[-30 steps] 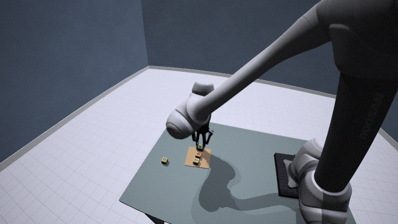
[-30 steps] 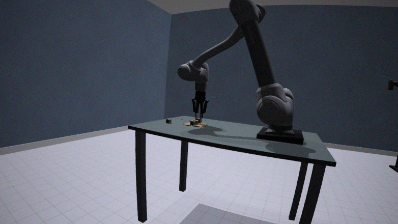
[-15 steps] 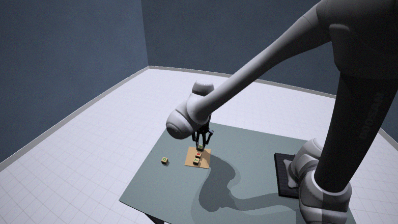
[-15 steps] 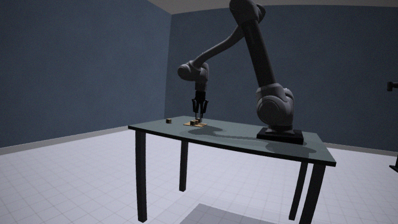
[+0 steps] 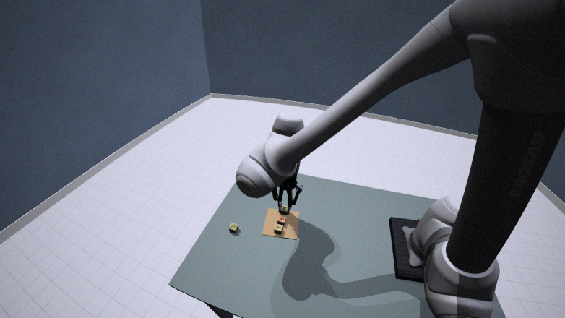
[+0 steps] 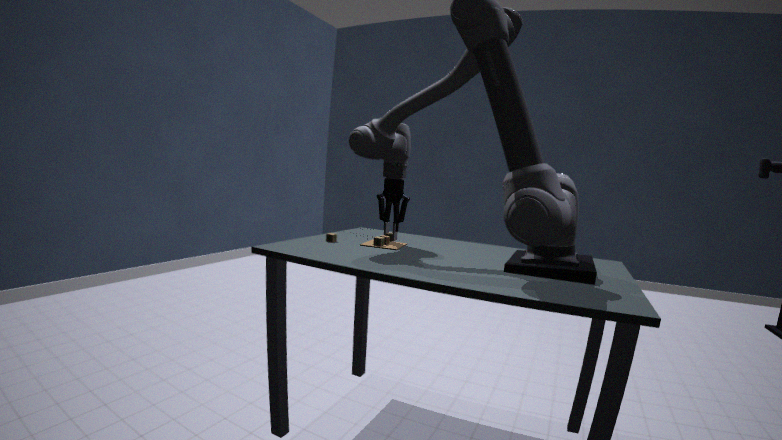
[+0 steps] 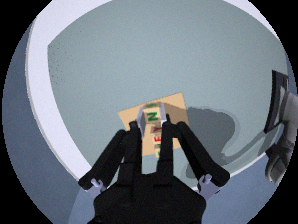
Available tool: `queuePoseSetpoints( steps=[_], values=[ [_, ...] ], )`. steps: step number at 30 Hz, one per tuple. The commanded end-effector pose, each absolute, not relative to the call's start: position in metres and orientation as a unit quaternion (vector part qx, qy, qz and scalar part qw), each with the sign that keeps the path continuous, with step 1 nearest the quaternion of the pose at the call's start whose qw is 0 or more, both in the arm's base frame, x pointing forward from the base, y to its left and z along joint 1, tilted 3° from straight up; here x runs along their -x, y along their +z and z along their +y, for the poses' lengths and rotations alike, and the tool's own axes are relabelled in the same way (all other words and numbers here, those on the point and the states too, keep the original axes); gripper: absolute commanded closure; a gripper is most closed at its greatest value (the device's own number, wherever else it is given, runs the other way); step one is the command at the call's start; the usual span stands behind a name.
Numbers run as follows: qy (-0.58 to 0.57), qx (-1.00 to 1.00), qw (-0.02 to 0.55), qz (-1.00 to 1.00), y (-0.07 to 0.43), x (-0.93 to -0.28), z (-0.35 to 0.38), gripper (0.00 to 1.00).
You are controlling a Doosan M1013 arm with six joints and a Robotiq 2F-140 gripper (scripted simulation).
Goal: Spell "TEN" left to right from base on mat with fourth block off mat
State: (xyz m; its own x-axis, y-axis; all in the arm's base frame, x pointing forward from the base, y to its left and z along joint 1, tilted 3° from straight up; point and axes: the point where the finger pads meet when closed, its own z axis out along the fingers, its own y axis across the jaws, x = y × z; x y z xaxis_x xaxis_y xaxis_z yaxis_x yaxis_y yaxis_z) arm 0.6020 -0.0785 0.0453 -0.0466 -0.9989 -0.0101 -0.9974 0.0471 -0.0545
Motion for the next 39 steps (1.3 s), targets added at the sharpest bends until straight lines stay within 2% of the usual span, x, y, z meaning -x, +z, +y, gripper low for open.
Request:
queuePoseSetpoints(
  steps=[1, 39],
  values=[
    [-0.015, 0.692, 0.023, 0.722, 0.0407, -0.6, -0.0759, 0.84],
    [-0.015, 0.694, 0.023, 0.72, 0.0406, -0.5982, -0.0724, 0.84]
  ],
)
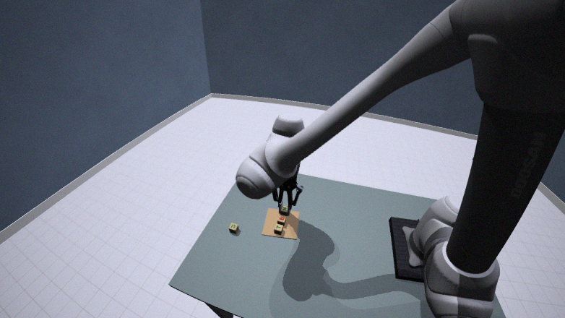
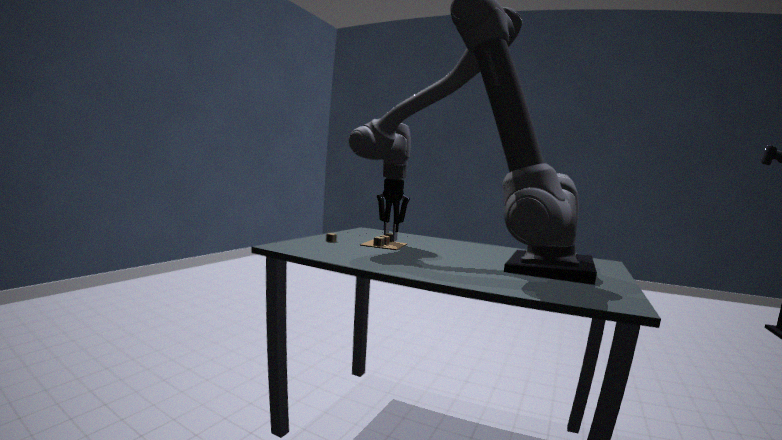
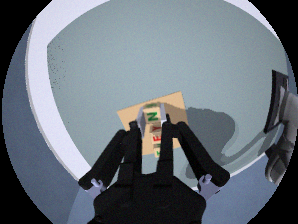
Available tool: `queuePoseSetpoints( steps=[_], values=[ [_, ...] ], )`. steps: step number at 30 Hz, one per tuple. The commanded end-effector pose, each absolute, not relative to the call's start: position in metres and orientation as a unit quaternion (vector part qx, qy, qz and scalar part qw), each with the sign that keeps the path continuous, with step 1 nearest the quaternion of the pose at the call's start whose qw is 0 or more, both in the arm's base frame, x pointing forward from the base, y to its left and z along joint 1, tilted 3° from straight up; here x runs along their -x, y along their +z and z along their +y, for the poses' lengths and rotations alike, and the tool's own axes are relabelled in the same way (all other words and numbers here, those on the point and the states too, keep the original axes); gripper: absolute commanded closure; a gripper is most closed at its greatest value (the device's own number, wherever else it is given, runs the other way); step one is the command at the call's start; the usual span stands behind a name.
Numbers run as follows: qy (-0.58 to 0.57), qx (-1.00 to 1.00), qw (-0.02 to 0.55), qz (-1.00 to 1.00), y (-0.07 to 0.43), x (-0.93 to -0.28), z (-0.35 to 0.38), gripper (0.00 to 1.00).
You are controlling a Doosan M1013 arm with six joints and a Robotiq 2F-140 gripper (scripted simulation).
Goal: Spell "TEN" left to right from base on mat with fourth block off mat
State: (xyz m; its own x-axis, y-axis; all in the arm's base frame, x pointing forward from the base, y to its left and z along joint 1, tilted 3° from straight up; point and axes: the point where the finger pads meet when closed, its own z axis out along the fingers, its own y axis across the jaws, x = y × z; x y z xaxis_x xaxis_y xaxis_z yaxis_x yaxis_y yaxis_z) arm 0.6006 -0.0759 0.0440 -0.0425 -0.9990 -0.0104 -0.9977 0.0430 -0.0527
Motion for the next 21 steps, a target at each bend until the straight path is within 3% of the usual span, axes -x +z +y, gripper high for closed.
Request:
queuePoseSetpoints(
  steps=[1, 21],
  values=[
    [-0.015, 0.694, 0.023, 0.72, 0.0406, -0.5982, -0.0724, 0.84],
    [-0.015, 0.694, 0.023, 0.72, 0.0406, -0.597, -0.07, 0.84]
  ],
)
